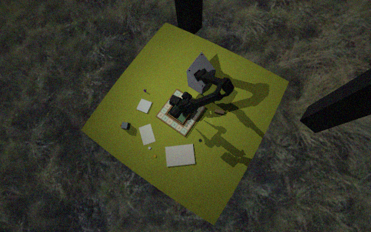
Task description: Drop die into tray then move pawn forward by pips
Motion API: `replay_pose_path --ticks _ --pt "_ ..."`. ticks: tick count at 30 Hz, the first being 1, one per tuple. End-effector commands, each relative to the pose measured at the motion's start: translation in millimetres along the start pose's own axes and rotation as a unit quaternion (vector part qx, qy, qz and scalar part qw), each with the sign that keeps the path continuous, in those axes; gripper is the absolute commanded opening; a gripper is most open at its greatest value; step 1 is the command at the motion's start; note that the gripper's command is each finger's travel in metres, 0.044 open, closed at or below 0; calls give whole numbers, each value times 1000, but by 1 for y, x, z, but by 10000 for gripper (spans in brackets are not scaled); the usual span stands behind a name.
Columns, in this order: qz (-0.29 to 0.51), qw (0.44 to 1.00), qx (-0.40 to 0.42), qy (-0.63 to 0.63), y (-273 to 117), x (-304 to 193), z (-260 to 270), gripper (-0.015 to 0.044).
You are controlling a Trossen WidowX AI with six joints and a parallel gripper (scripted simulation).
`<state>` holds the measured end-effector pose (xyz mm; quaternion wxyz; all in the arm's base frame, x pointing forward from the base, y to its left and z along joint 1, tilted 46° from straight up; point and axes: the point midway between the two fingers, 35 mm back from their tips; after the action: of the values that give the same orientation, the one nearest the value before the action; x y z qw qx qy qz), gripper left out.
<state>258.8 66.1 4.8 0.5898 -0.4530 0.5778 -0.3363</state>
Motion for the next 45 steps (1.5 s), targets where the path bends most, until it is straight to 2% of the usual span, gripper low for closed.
replay_pose_path --ticks 1,6,7,8,11,17,25,45 --pt "195 980 26 -3 12 1 7 440" --pt "203 979 29 -3 12 1 7 440" --pt "156 988 13 2 12 2 4 440" --pt "156 988 13 2 12 2 4 440" --pt "158 986 23 -54 18 11 6 361" --pt "164 944 67 -278 45 48 7 204" --pt "153 825 132 -527 82 89 -2 200" --pt "153 822 133 -532 88 90 -2 200"
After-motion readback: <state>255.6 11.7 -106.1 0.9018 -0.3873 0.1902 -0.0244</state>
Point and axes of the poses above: the point midway between the two fingers, 35 mm back from their tips, its own y axis out along the fingers, its own z axis across the jaws, x = y × z, and after that the axes turned 6 degrees about y, right-handed
